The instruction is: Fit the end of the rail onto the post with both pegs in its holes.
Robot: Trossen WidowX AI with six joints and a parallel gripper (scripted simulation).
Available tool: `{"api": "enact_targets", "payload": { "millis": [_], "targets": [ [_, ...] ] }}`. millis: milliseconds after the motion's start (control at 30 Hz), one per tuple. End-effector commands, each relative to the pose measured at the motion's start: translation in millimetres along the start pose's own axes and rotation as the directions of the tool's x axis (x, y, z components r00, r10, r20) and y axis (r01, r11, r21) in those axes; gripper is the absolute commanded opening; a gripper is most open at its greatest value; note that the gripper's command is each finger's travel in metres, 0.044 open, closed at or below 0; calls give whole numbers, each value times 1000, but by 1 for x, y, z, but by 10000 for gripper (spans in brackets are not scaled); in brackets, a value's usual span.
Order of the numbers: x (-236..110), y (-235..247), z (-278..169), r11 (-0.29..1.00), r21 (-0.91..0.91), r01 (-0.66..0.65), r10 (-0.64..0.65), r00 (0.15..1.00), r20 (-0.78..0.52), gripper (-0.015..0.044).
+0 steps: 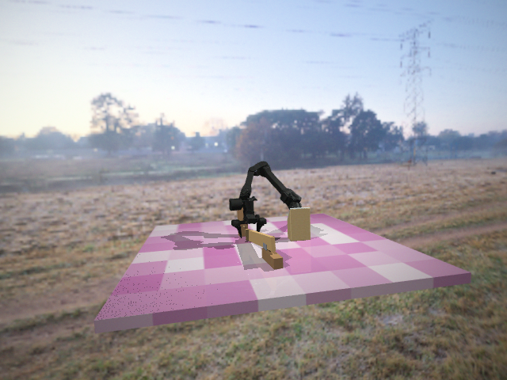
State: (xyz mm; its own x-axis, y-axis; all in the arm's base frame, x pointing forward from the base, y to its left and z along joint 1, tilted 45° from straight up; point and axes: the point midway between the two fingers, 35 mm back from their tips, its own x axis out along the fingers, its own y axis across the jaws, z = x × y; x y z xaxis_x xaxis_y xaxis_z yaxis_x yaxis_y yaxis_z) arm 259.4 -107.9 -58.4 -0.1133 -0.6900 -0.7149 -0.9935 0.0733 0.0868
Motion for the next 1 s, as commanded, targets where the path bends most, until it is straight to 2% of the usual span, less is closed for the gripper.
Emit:
{"api": "enact_targets", "payload": {
  "millis": [0,33,533,767,967],
  "targets": [
    [8,4,1,1000,-11,-10,10,1000,-7,440],
    [8,4,1,1000,-11,-10,10,1000,-7,440],
    [8,4,1,1000,-11,-10,10,1000,-7,46],
    [8,4,1,1000,-11,-10,10,1000,-7,0],
    [8,4,1,1000,-11,-10,10,1000,-7,0]
  ]
}}
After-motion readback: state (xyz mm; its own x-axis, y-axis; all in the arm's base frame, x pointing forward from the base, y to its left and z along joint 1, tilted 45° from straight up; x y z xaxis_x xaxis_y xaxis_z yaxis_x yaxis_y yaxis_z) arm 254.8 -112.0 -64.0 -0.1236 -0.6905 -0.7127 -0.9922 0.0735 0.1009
